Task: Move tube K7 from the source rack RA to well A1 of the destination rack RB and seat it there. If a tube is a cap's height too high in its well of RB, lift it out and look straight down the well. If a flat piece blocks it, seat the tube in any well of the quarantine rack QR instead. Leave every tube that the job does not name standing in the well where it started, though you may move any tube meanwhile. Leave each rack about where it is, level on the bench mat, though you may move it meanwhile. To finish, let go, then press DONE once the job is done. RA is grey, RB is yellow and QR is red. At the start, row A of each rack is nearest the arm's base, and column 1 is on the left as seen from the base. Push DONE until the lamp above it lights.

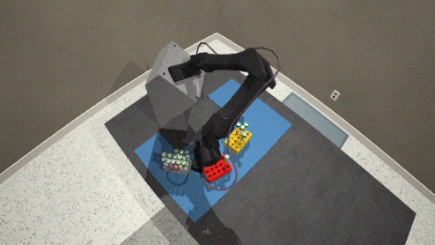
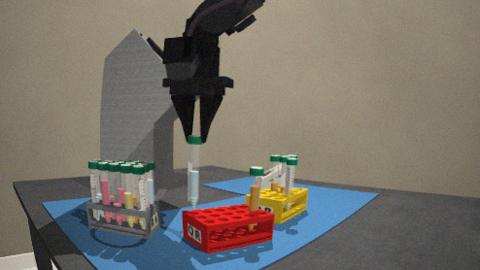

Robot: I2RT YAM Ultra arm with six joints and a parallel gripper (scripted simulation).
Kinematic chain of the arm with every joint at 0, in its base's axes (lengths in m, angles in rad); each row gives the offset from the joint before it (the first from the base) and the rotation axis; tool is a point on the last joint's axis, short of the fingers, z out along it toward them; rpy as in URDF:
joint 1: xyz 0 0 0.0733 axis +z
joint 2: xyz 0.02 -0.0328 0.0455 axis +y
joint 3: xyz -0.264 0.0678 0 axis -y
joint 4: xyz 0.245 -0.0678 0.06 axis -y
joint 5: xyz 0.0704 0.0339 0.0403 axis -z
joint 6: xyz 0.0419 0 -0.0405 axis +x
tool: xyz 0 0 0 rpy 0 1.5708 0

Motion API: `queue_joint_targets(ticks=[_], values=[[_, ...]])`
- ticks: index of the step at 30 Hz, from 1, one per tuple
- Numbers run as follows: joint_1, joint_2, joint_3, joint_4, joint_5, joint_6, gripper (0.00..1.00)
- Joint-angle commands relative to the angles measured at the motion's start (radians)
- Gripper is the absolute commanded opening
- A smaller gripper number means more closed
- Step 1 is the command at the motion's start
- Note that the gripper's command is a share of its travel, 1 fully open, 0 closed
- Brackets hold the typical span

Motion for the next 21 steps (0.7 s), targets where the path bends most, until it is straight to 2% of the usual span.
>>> queue_joint_targets(ticks=[1,6,11,21], values=[[-0.008,0.005,0.028,0.020,0.013,0.015,0.00],[-0.009,0.016,0.020,0.030,0.014,0.019,0.00],[-0.001,0.017,-0.024,0.039,0.015,0.022,0.00],[0.004,0.019,-0.040,0.060,0.016,0.027,0.00]])
